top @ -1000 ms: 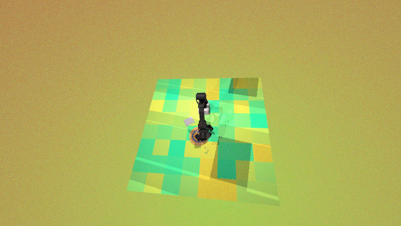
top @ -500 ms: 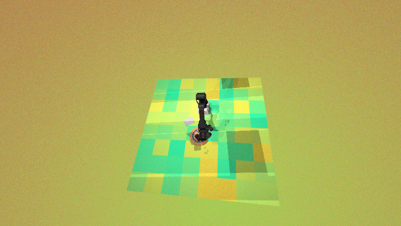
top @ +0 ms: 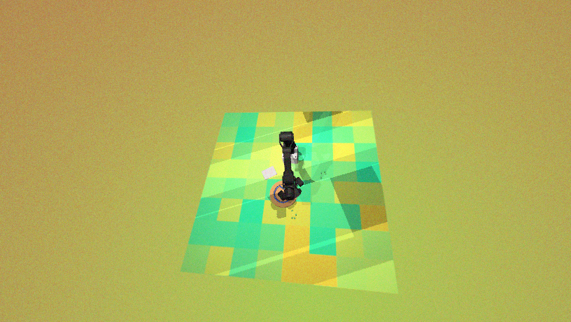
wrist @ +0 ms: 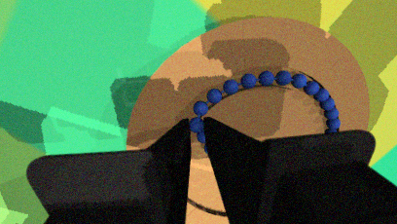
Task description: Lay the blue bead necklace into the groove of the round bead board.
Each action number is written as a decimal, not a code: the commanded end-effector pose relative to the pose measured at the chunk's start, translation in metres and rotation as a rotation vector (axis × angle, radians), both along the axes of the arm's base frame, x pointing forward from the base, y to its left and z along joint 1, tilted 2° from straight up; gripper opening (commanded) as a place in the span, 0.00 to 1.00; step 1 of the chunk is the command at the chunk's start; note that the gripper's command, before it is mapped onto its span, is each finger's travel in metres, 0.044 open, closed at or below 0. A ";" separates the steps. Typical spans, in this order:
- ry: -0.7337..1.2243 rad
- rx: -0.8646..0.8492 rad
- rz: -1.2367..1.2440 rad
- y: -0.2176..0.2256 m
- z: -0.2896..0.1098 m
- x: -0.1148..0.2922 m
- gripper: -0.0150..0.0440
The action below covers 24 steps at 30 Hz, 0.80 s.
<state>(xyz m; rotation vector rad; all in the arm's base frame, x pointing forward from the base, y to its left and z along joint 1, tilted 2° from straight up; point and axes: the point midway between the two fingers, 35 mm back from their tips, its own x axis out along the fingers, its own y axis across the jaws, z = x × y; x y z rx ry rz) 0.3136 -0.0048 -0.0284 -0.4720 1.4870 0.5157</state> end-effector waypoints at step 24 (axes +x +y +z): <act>-0.003 0.000 0.003 0.004 -0.003 0.000 0.79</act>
